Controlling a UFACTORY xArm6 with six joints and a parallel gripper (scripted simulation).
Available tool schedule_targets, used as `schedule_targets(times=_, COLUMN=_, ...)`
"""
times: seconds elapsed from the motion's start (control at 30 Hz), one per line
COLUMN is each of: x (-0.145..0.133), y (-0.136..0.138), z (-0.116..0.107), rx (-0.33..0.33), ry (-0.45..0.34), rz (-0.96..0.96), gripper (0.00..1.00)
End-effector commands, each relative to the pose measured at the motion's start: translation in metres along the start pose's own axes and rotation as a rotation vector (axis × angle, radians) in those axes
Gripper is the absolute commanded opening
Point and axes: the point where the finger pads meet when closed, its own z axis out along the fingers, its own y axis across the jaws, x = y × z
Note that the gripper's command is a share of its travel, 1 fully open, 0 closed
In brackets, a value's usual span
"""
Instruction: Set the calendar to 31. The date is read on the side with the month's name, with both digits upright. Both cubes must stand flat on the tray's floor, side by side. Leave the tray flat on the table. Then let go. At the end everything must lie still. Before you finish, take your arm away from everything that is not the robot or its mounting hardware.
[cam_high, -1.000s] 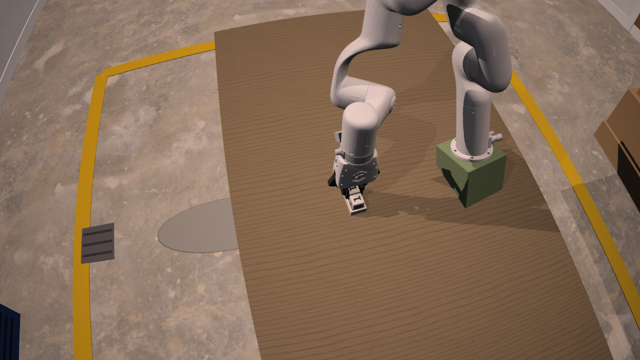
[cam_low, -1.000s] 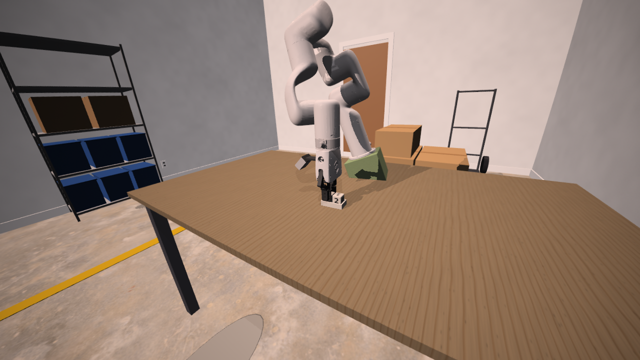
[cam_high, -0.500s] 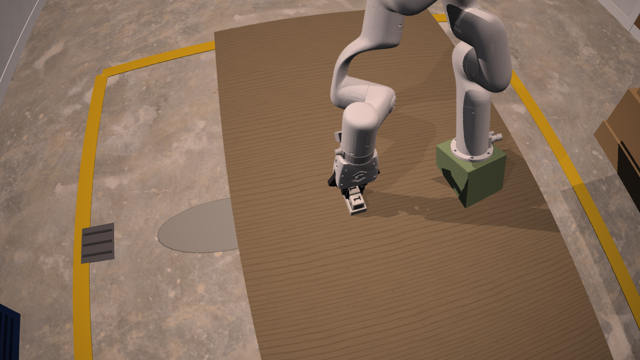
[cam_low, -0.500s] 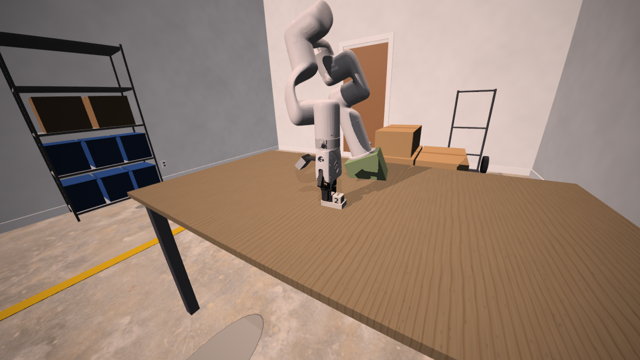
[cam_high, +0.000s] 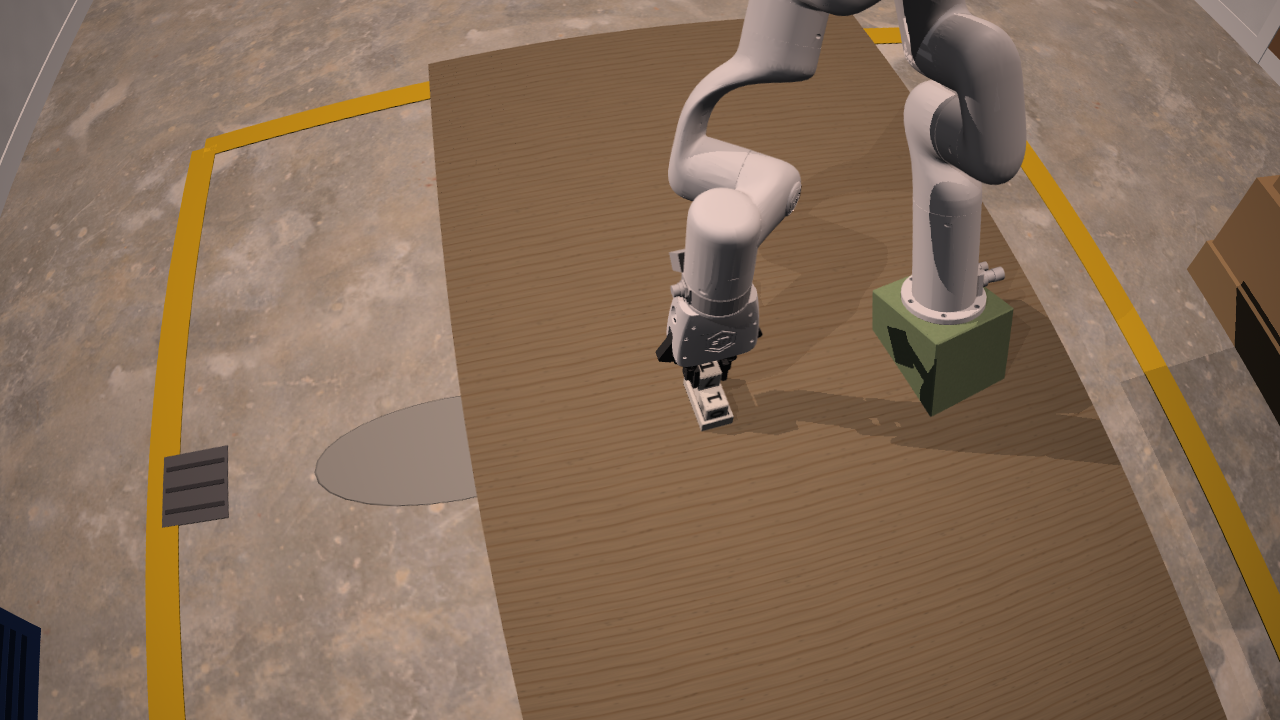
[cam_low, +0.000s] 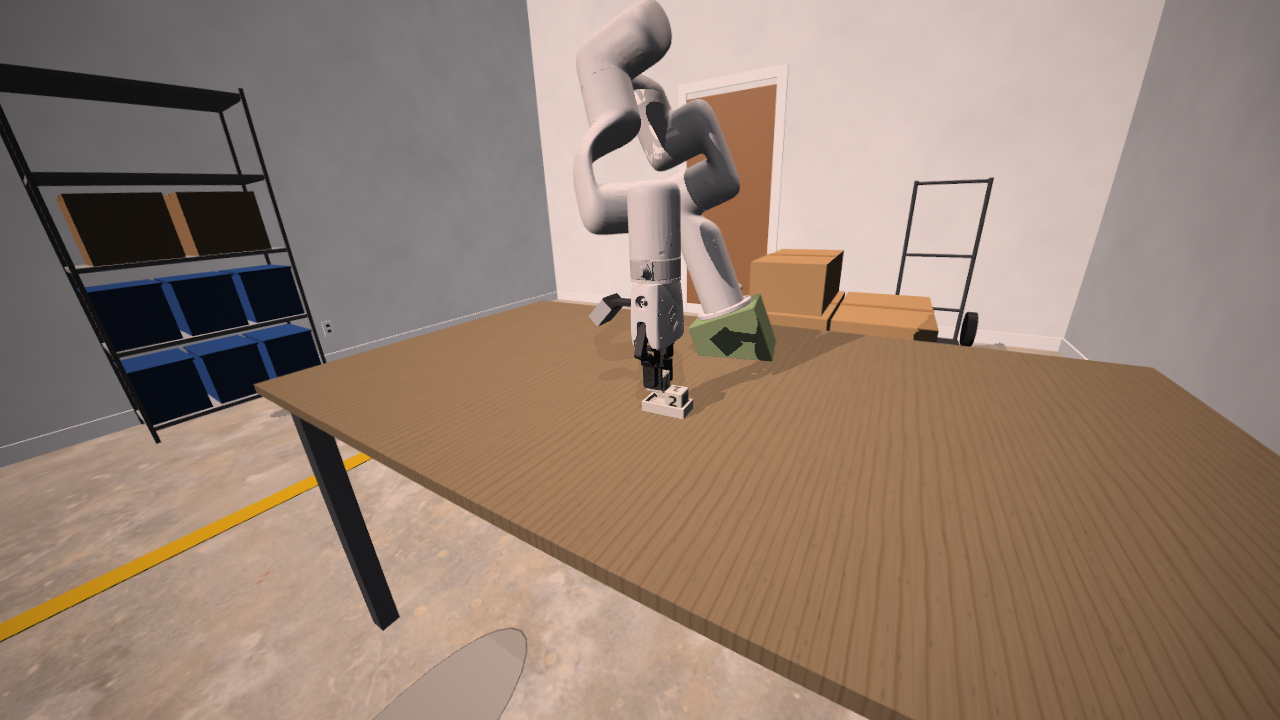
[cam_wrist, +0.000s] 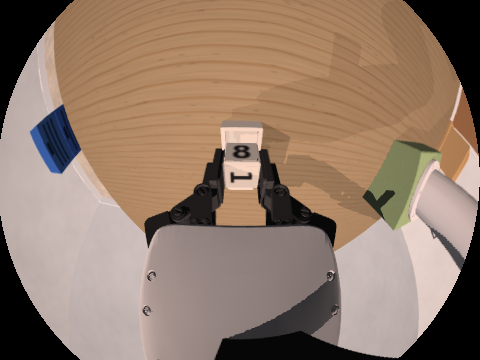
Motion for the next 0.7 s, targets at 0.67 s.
schedule_targets(times=0.67, x=0.020, y=-0.003, z=-0.074, rx=-0.001, ry=-0.002, rz=0.057, gripper=0.27)
